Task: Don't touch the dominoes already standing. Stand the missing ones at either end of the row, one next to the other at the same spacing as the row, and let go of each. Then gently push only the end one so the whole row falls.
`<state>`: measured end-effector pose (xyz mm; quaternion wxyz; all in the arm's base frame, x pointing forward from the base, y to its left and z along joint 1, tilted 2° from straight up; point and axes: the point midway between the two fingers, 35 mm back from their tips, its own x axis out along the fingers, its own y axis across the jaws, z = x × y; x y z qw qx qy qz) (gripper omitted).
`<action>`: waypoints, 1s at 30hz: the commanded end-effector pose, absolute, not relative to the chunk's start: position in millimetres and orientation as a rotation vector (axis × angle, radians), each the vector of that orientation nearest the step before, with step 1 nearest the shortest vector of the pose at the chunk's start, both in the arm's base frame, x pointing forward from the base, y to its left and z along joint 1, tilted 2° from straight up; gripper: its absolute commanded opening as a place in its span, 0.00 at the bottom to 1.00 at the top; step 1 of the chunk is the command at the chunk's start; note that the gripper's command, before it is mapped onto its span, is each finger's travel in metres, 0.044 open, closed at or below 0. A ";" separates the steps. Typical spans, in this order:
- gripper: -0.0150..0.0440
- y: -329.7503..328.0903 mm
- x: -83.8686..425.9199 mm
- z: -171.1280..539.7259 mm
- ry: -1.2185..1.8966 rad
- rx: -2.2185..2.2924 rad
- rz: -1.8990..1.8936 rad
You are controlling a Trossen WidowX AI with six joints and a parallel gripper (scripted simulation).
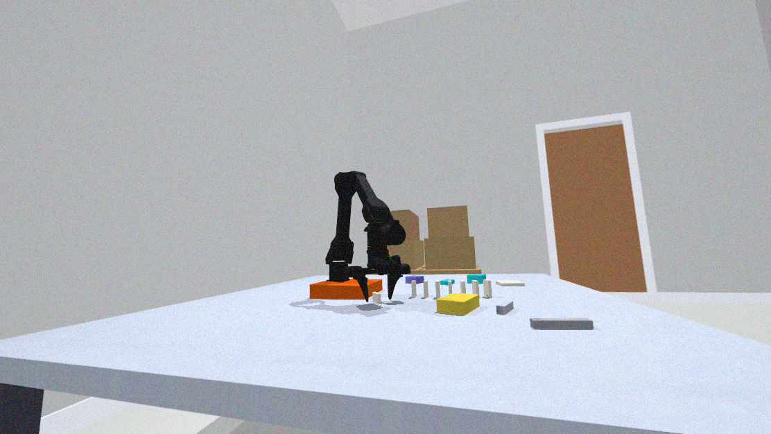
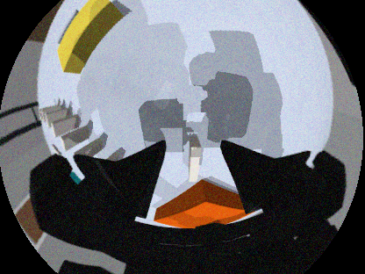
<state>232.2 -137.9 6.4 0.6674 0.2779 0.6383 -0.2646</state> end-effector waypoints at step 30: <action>0.30 -135.6 225.4 146.2 1.440 0.630 -0.601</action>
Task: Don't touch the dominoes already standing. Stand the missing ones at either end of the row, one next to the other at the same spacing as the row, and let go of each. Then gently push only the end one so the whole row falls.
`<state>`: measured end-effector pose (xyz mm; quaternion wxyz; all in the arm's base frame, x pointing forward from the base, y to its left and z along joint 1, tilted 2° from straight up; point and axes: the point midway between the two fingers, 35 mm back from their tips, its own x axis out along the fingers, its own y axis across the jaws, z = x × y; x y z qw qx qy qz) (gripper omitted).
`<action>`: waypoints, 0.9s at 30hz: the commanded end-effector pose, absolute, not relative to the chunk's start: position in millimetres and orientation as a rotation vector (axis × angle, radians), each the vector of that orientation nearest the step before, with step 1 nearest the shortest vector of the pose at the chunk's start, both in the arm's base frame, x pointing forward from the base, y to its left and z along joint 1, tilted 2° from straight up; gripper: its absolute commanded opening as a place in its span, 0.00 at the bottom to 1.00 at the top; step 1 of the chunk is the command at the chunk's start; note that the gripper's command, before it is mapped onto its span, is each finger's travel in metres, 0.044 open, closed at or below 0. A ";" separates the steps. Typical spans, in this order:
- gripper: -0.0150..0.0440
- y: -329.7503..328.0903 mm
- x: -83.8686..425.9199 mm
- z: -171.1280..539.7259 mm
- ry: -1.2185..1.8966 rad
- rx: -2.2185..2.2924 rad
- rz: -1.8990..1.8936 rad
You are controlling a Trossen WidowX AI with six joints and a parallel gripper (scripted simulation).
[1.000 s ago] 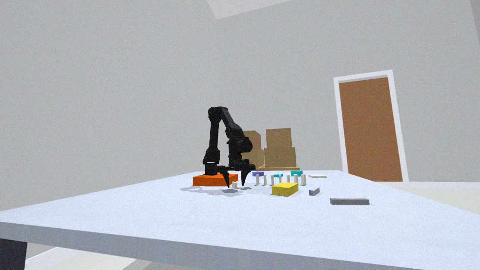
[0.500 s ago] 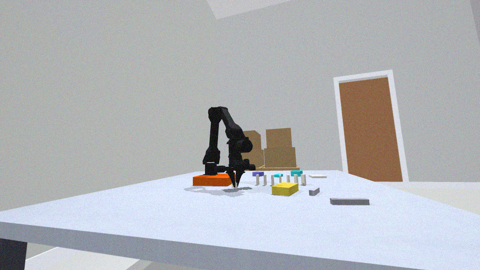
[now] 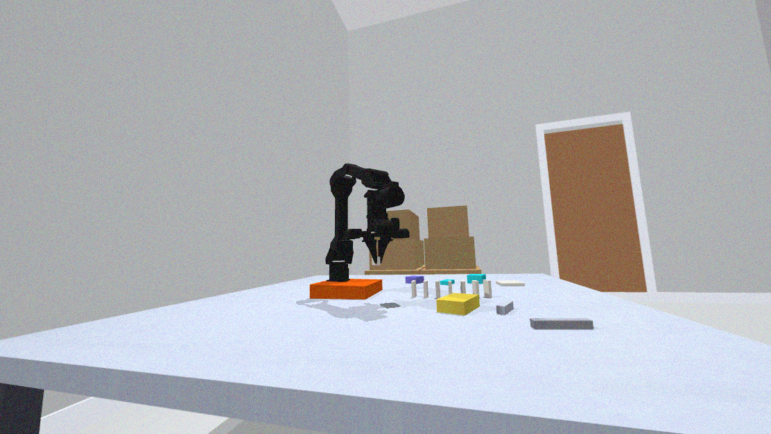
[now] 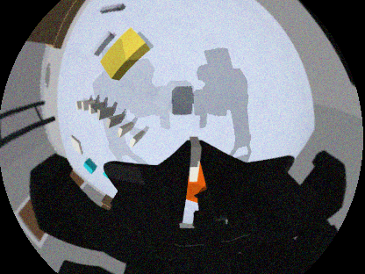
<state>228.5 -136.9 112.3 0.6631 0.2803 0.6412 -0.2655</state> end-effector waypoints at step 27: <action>0.30 -200.9 223.6 161.1 1.527 -0.066 0.057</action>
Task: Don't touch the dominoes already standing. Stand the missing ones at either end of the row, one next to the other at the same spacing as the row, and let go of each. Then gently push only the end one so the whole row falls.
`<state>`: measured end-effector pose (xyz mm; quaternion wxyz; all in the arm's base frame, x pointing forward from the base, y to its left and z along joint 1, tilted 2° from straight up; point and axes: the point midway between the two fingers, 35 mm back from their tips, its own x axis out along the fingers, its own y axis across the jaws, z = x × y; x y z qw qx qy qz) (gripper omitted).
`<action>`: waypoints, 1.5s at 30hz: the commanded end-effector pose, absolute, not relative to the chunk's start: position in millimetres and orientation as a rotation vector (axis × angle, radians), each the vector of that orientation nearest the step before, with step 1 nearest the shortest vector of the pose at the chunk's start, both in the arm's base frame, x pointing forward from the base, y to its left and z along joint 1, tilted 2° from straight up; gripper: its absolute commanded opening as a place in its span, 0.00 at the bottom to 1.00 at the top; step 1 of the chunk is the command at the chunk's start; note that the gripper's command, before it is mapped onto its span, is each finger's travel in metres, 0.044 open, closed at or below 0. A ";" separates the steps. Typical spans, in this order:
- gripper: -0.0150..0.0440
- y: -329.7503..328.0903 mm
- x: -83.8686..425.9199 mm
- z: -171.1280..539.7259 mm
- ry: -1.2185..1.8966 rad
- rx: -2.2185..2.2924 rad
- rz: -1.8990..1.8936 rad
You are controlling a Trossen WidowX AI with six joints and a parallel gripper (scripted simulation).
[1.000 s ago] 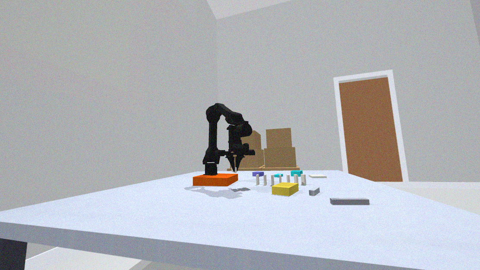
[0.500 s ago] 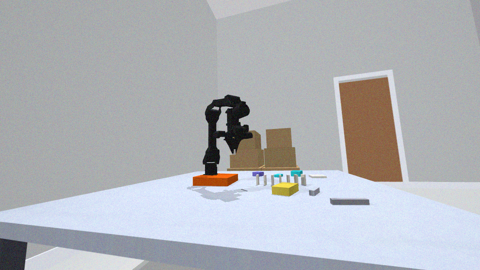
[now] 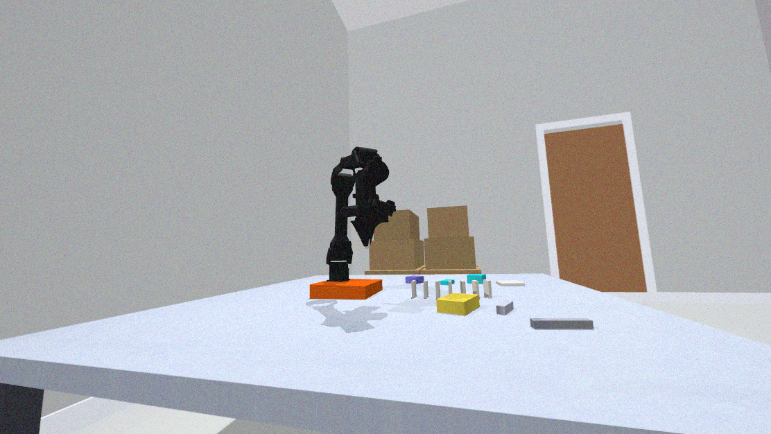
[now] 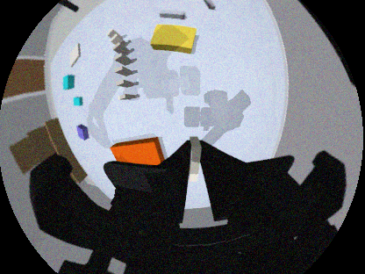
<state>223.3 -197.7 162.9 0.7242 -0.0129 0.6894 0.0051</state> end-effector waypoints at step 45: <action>0.30 -293.1 289.0 100.9 0.650 0.193 -0.199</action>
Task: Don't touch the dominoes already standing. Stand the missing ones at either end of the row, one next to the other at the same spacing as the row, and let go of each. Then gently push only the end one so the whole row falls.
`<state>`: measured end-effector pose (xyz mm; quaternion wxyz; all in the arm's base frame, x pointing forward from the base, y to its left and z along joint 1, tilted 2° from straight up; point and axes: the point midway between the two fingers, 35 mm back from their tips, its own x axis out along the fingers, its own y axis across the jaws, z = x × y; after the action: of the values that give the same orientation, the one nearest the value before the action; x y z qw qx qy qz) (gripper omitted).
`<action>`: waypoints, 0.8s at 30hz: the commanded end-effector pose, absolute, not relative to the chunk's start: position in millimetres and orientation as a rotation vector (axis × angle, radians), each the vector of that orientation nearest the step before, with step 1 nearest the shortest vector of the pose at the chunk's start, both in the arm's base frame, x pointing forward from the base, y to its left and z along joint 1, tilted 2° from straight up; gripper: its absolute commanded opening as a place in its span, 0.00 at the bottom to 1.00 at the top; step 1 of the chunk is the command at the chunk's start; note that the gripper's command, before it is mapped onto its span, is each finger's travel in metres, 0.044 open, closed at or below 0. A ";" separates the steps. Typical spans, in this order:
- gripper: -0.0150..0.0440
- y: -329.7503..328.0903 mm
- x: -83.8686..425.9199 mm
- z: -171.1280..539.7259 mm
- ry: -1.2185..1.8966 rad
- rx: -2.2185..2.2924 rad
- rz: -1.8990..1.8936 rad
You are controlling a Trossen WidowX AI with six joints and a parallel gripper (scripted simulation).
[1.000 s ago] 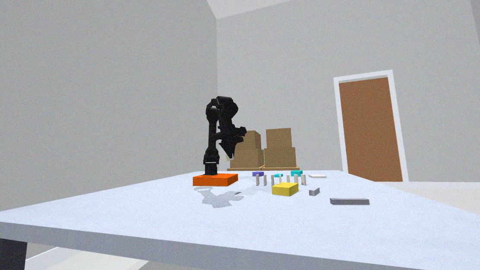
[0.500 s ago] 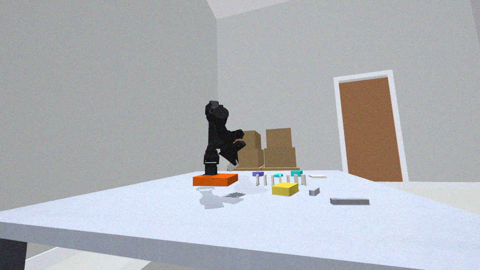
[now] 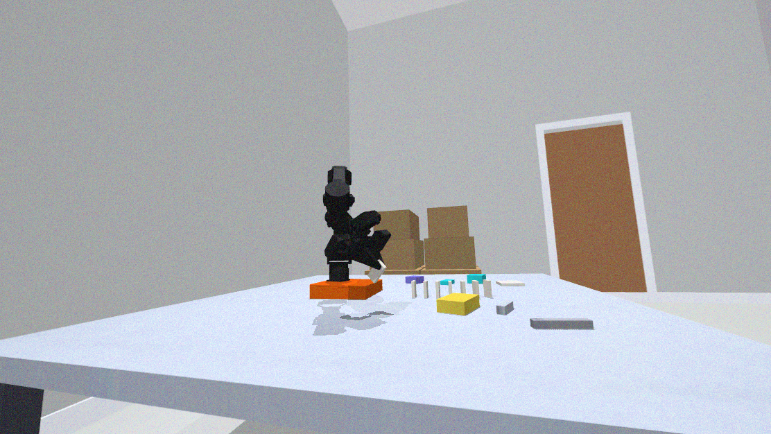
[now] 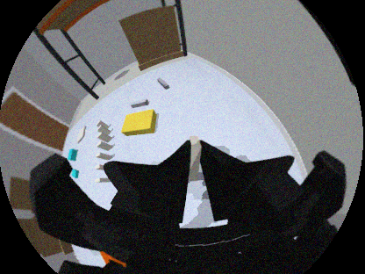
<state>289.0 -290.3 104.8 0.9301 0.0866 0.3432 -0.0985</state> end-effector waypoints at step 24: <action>0.30 -295.3 261.5 107.9 0.248 0.164 -0.141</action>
<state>266.4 -299.0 109.1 0.9834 0.0796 0.1423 -0.0799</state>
